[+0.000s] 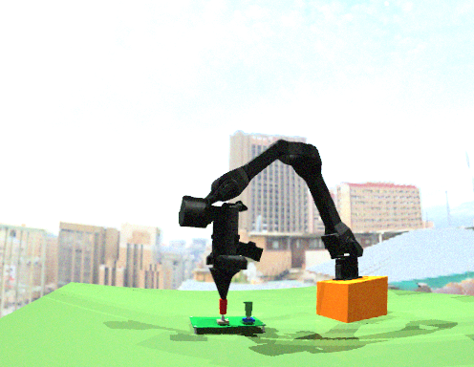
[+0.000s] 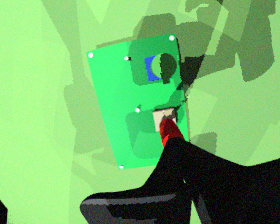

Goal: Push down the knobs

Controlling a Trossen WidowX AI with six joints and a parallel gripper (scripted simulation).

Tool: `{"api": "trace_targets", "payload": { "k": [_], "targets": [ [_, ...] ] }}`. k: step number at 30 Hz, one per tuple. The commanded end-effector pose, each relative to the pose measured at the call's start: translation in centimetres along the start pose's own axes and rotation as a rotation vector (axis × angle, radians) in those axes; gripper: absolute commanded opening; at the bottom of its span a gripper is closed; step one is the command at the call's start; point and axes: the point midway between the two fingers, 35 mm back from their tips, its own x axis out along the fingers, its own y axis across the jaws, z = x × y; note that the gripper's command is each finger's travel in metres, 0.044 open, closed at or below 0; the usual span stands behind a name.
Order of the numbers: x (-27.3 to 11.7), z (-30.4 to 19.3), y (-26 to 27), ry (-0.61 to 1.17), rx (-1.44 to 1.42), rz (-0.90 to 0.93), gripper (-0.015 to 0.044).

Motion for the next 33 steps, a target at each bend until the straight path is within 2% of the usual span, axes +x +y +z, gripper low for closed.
{"api": "trace_targets", "payload": {
  "k": [1, 33],
  "targets": [
    [0.54, -0.15, -0.07, 0.002, -0.004, -0.004, 0.0000],
    [1.05, -0.14, -0.07, 0.002, -0.004, -0.004, 0.0000]
  ]
}}
